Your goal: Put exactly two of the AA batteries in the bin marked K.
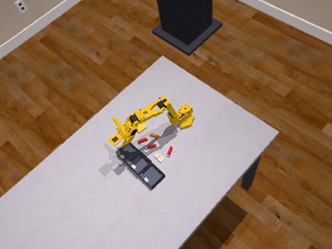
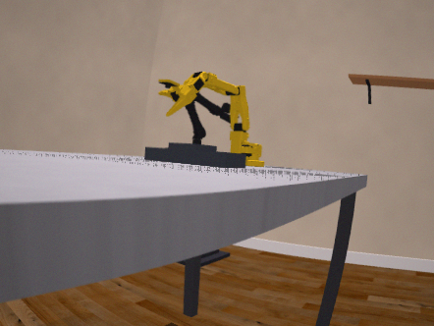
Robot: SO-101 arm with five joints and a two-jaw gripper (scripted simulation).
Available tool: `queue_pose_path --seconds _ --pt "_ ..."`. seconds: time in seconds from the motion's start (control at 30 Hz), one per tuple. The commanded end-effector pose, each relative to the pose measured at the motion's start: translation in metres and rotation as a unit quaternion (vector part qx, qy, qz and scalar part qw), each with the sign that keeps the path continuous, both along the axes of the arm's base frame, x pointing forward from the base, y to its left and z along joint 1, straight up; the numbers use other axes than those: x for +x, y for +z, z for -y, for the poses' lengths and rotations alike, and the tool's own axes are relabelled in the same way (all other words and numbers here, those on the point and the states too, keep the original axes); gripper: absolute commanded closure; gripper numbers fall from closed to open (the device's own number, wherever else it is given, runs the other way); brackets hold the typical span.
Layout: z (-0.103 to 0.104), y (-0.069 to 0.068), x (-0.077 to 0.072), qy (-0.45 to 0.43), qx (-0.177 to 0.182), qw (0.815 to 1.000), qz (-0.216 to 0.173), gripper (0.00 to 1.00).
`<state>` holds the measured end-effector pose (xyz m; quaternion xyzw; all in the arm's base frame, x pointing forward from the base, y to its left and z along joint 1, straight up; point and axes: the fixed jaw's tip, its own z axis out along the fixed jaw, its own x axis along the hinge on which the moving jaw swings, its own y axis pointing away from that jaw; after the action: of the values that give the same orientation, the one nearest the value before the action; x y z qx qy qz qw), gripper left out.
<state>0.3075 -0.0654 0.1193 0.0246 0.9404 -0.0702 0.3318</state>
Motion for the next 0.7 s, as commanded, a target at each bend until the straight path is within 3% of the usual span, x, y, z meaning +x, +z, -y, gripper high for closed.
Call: queue_pose_path --seconds 0.0,0.5,0.67 --pt "0.0032 0.0160 0.0045 0.001 -0.011 0.999 0.033 0.00" --pt "0.0032 0.0154 0.0045 0.001 -0.011 0.999 0.032 0.00" --pt "0.0033 0.0082 0.0048 0.001 -0.008 1.000 0.020 0.00"
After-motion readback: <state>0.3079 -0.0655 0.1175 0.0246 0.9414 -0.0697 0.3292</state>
